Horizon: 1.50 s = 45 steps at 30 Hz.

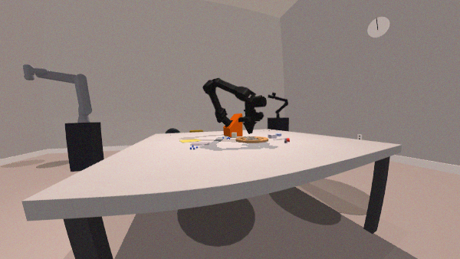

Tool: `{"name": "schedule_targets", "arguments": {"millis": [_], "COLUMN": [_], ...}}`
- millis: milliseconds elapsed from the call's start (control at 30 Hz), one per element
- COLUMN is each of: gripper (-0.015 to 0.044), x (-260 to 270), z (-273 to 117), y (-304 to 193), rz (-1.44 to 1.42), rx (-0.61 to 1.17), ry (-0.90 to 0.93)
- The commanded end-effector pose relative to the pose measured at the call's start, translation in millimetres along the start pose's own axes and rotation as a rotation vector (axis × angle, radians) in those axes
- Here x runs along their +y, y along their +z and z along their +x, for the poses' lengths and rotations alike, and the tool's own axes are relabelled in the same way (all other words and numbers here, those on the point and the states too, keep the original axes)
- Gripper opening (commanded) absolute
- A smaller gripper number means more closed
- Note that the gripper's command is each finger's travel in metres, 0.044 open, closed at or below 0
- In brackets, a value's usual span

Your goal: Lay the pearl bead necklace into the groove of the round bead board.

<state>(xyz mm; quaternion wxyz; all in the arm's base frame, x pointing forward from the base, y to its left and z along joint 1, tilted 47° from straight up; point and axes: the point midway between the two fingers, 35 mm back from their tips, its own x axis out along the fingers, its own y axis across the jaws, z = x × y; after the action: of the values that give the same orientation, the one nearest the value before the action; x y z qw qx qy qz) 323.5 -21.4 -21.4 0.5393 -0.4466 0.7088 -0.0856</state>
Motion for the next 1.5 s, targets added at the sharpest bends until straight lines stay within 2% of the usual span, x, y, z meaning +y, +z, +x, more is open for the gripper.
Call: {"name": "schedule_targets", "arguments": {"millis": [0,433,1033,1467], "gripper": [0.0120,0.0120,0.0000,0.0000], "x": [0.3,0.8,-0.2,0.2], "z": [8.1,27.8,21.8,19.9], "y": [-2.6,-5.5,-2.8,-3.6], "rz": [-0.006,-0.010,-0.005,-0.007], "rx": [0.009,0.016,0.008,0.011], "ry": [-0.002,-0.002,-0.001,-0.001]}}
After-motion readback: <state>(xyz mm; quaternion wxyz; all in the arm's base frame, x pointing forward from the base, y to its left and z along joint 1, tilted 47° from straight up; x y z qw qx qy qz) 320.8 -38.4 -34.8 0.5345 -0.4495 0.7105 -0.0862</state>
